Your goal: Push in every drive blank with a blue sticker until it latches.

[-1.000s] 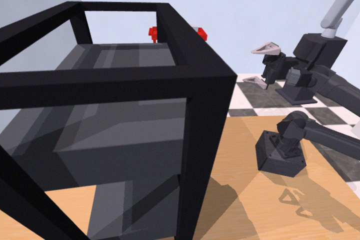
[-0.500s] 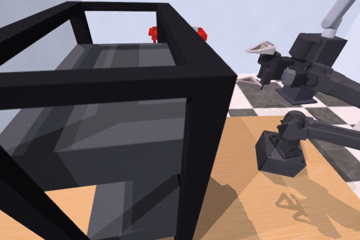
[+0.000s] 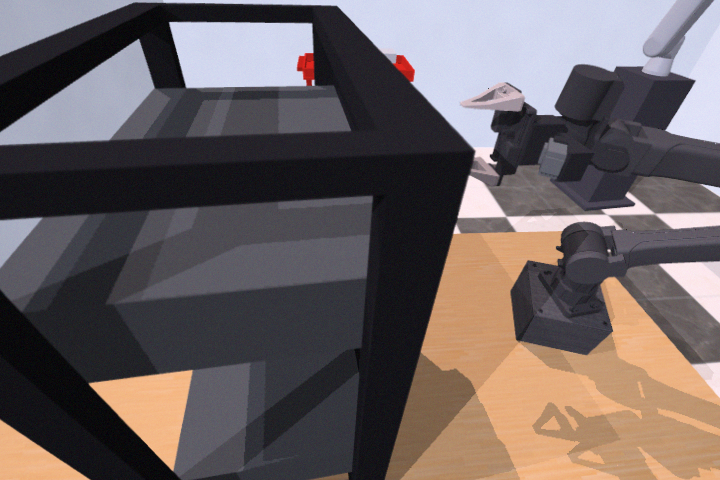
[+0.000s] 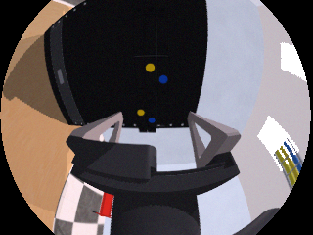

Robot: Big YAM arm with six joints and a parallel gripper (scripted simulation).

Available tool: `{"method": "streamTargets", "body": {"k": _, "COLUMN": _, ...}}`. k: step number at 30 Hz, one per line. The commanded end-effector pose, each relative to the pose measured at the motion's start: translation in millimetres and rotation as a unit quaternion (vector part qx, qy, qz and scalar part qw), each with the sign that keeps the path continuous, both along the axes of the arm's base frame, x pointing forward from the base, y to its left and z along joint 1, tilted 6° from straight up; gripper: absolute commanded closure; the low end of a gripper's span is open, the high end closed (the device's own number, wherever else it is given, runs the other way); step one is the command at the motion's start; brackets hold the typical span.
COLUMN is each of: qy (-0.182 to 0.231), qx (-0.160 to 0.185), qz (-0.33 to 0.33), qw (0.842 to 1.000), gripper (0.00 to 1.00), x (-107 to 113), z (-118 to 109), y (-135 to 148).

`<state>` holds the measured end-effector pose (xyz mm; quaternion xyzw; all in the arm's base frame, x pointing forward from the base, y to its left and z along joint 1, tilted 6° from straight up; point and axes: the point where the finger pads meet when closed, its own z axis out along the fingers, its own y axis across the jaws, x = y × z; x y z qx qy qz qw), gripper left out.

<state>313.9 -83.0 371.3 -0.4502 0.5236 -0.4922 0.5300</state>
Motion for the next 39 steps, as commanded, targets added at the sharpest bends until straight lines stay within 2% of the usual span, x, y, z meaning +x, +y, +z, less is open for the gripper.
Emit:
{"method": "streamTargets", "body": {"k": 1, "qy": -0.033, "qx": -0.025, "qz": 0.011, "qw": 0.999, "gripper": 0.0, "x": 22, "z": 45, "y": 10}}
{"method": "streamTargets", "body": {"k": 7, "qy": -0.034, "qx": -0.022, "qz": 0.011, "qw": 0.999, "gripper": 0.0, "x": 48, "z": 50, "y": 19}}
{"method": "streamTargets", "body": {"k": 10, "qy": -0.034, "qx": -0.021, "qz": 0.011, "qw": 0.999, "gripper": 0.0, "x": 50, "z": 50, "y": 20}}
{"method": "streamTargets", "body": {"k": 11, "qy": -0.023, "qx": -0.018, "qz": 0.011, "qw": 1.0, "gripper": 0.0, "x": 53, "z": 36, "y": 20}}
{"method": "streamTargets", "body": {"k": 12, "qy": -0.034, "qx": -0.021, "qz": 0.011, "qw": 0.999, "gripper": 0.0, "x": 54, "z": 50, "y": 21}}
{"method": "streamTargets", "body": {"k": 14, "qy": -0.034, "qx": -0.02, "qz": 0.011, "qw": 0.999, "gripper": 0.0, "x": 57, "z": 51, "y": 22}}
{"method": "streamTargets", "body": {"k": 16, "qy": -0.034, "qx": -0.019, "qz": 0.012, "qw": 0.999, "gripper": 0.0, "x": 58, "z": 51, "y": 22}}
{"method": "streamTargets", "body": {"k": 19, "qy": -0.021, "qx": -0.015, "qz": 0.006, "qw": 1.0, "gripper": 0.0, "x": 57, "z": 35, "y": 18}}
{"method": "streamTargets", "body": {"k": 39, "qy": -0.024, "qx": -0.016, "qz": 0.007, "qw": 1.0, "gripper": 0.0, "x": 56, "z": 36, "y": 19}}
